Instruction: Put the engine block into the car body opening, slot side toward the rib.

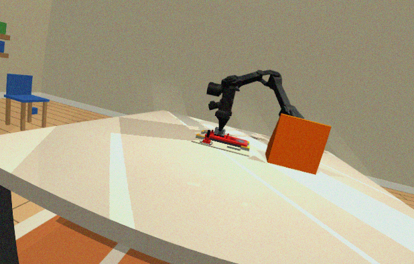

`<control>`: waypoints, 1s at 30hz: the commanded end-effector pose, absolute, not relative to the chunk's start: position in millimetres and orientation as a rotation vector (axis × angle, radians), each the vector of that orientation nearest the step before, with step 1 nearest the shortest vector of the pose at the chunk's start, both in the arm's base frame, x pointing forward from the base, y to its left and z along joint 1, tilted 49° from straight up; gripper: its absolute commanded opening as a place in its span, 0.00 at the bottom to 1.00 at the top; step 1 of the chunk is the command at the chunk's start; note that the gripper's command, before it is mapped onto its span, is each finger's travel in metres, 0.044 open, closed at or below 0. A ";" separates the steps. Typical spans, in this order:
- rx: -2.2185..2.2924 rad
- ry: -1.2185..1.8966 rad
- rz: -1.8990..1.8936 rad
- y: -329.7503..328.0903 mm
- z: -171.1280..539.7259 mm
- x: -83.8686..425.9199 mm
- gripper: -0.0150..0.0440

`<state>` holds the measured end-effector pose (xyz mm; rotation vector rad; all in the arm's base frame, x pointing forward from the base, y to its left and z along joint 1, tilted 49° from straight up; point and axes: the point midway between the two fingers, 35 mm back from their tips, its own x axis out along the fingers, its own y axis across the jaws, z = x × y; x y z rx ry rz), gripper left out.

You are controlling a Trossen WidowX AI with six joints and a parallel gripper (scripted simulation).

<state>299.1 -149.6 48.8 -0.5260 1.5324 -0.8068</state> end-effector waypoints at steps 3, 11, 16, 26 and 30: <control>-0.533 1.532 -0.808 -151.5 47.9 298.9 0.52; -0.533 1.532 -0.808 -153.4 46.2 298.5 0.52; -0.533 1.532 -0.808 -154.6 45.2 298.3 0.52; -0.533 1.532 -0.808 -157.0 43.1 297.9 0.52; -0.533 1.532 -0.808 -157.9 42.2 297.7 0.52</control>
